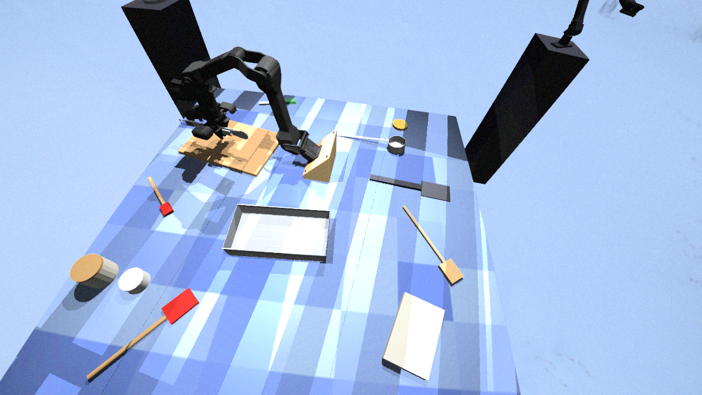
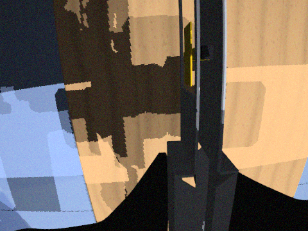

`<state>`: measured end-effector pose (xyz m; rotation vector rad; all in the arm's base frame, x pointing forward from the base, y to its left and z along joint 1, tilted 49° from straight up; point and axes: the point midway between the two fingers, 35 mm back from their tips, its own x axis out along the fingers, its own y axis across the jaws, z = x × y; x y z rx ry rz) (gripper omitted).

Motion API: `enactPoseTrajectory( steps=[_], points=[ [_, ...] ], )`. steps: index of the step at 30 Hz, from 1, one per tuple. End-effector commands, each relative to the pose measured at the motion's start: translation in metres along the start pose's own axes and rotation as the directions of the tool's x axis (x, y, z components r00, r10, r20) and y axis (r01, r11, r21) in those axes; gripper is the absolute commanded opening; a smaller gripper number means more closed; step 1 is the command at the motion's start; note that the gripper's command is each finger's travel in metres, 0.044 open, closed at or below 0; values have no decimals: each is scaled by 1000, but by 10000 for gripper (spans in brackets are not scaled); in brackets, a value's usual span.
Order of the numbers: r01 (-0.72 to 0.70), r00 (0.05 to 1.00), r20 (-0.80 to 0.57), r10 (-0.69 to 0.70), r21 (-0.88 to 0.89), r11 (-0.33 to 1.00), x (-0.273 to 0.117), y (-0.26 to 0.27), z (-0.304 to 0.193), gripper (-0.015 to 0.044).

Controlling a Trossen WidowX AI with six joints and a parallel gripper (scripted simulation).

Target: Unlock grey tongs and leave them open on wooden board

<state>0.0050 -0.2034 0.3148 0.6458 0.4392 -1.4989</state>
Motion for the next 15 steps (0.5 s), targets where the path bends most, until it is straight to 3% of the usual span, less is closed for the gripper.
enactPoseTrajectory(
  steps=[1,15],
  points=[
    [5,1000,3,-5,6,1000,7,-1,0,-150],
    [5,1000,3,-5,6,1000,25,0,-3,-150]
  ],
)
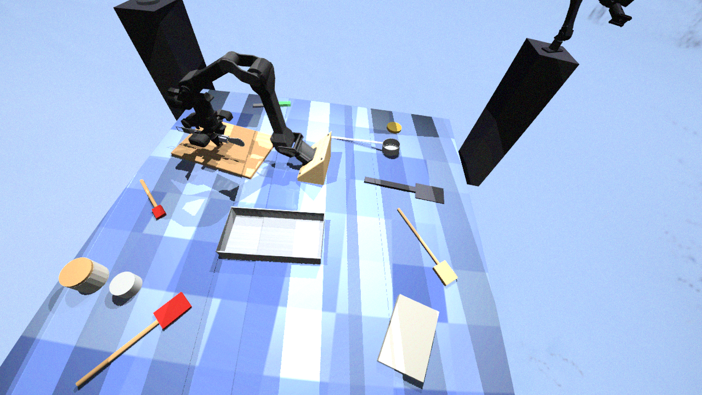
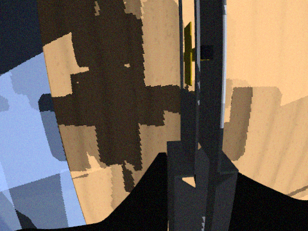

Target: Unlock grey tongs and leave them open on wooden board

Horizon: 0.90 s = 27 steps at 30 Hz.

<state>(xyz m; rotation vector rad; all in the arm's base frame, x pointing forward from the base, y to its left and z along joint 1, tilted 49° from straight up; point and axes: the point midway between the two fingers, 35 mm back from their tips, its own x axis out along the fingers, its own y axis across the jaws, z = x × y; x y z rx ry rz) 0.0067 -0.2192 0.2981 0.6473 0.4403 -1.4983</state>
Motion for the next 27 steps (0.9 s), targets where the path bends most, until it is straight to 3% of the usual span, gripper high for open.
enactPoseTrajectory(
  steps=[1,3,25,27],
  points=[
    [5,1000,4,-5,6,1000,2,-1,0,-150],
    [5,1000,4,-5,6,1000,2,-1,0,-150],
    [0,1000,1,0,0,1000,1,0,0,427],
    [0,1000,1,0,0,1000,1,0,0,440]
  ],
)
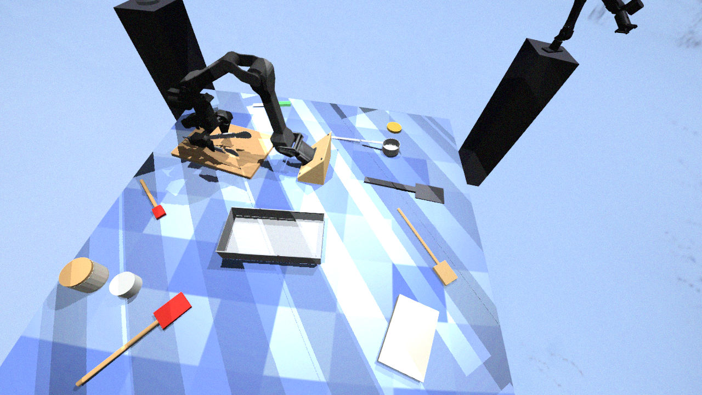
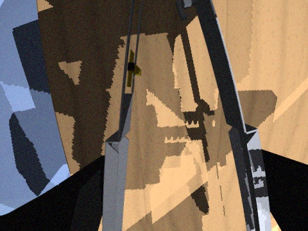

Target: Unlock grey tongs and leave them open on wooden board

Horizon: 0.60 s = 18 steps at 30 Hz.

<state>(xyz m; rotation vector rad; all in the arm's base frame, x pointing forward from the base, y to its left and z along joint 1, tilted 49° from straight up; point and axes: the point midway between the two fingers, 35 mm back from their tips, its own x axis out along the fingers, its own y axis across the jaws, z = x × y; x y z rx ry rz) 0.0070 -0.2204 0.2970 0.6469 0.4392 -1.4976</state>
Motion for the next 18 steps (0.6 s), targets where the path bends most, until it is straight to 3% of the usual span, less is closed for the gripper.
enactPoseTrajectory(
  steps=[1,18],
  points=[
    [1,1000,0,-1,0,1000,0,0,0,440],
    [39,992,-119,-41,-21,999,-18,-73,-3,440]
  ],
)
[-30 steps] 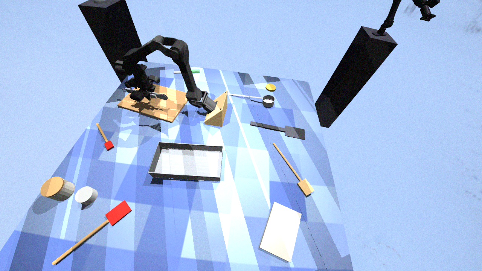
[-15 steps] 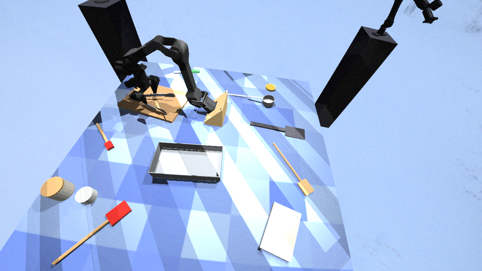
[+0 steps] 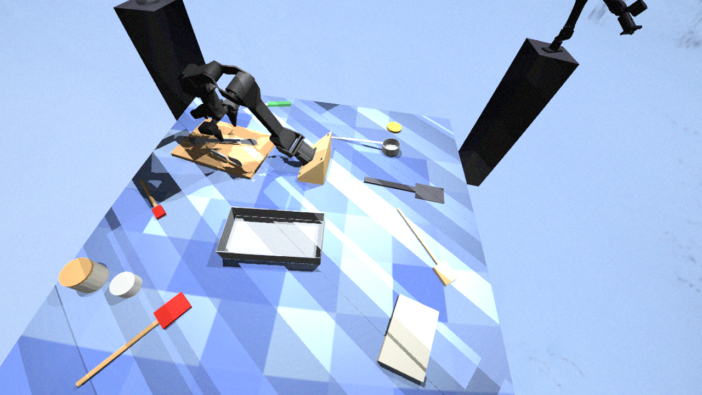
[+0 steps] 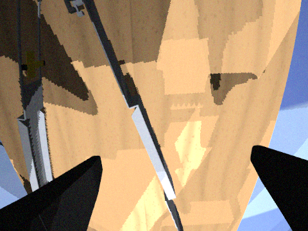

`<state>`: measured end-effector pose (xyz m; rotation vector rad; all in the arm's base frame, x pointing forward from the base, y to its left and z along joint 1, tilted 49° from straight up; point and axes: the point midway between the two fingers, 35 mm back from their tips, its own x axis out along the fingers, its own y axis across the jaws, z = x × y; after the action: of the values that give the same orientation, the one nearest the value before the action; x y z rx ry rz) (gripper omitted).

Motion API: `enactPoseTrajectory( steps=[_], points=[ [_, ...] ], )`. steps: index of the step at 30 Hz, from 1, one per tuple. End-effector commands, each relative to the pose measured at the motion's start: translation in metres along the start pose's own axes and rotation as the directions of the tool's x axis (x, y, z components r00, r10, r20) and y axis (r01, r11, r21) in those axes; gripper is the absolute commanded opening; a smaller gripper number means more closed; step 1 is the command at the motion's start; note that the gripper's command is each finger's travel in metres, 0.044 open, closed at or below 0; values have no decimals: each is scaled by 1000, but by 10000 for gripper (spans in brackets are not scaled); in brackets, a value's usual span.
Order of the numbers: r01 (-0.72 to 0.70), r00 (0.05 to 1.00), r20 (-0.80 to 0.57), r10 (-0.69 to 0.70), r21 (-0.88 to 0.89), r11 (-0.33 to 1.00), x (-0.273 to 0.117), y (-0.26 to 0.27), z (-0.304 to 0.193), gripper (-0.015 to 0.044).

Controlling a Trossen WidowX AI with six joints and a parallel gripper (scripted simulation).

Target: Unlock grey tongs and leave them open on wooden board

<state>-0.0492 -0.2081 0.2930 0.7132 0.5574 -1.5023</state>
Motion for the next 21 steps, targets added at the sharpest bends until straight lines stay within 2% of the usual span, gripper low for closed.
enactPoseTrajectory(
  steps=[1,7,14,21],
  points=[
    [-6,1000,-7,6,3,1000,-11,-22,-1,440],
    [-12,1000,27,11,33,999,-30,-54,-5,440],
    [17,989,144,-27,75,997,-61,-90,-7,440],
    [34,986,162,-47,84,996,-67,-93,-8,440]
  ],
)
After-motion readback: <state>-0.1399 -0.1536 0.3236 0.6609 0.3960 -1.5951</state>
